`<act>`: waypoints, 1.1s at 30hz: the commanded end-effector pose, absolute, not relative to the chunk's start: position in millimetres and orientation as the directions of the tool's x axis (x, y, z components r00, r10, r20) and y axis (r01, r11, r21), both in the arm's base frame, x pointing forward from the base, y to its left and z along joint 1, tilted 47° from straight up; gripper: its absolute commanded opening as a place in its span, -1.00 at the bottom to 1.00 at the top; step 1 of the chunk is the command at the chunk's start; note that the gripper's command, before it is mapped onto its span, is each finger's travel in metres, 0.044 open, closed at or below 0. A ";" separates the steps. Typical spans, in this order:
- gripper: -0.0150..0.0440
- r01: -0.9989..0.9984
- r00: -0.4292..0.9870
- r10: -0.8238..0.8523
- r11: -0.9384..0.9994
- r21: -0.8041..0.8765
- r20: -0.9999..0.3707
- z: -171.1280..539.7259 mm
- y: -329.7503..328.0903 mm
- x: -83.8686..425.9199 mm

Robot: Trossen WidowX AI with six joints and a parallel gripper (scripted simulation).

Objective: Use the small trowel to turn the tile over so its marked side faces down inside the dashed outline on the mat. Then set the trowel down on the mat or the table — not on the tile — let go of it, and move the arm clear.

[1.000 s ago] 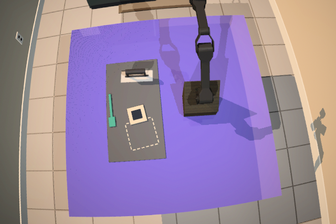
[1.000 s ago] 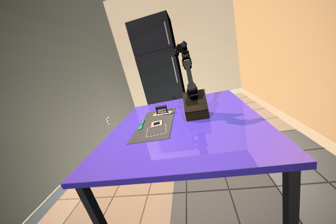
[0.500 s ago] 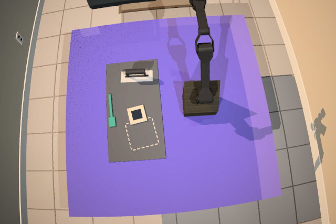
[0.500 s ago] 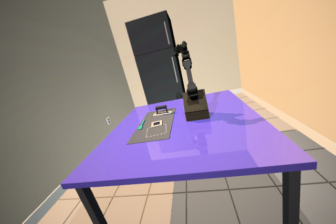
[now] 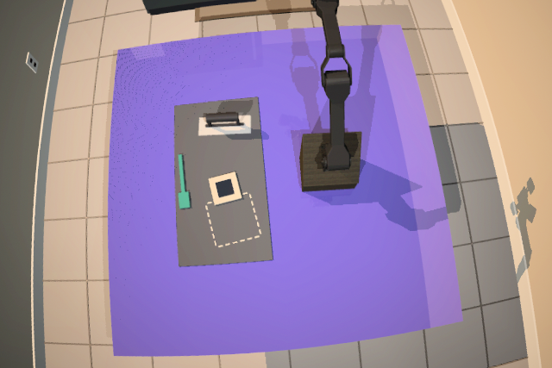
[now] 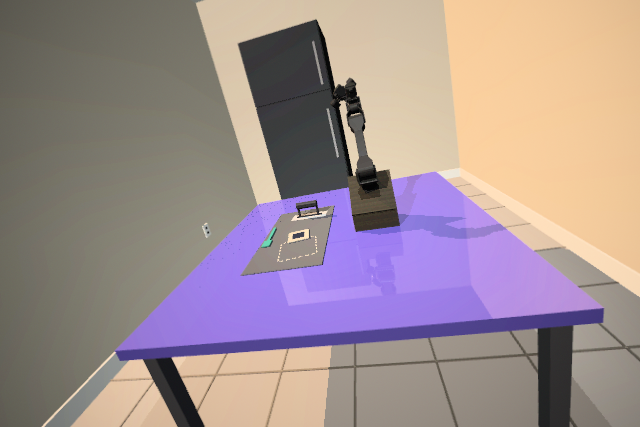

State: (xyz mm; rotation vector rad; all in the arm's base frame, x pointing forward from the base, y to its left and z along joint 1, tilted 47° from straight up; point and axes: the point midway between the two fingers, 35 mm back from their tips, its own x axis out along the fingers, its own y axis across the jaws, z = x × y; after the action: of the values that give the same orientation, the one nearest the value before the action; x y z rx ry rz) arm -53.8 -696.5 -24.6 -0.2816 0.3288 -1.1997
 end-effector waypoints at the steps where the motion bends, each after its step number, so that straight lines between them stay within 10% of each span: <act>1: -0.49 0.860 0.326 -0.940 0.338 -0.383 -0.099 -24.6 -696.5 -53.8; 8: -0.15 0.860 0.326 -0.940 0.338 -0.383 -0.099 -24.6 -696.5 -53.8; 29: -0.15 0.860 0.326 -0.940 0.338 -0.383 -0.099 -24.7 -696.5 -53.8; 33: -0.49 0.860 0.326 -0.940 0.338 -0.383 -0.099 -24.7 -696.5 -53.8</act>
State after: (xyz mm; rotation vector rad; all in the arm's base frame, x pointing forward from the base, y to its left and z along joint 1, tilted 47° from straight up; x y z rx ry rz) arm -53.9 -696.5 -24.6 -0.2816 0.3289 -1.2000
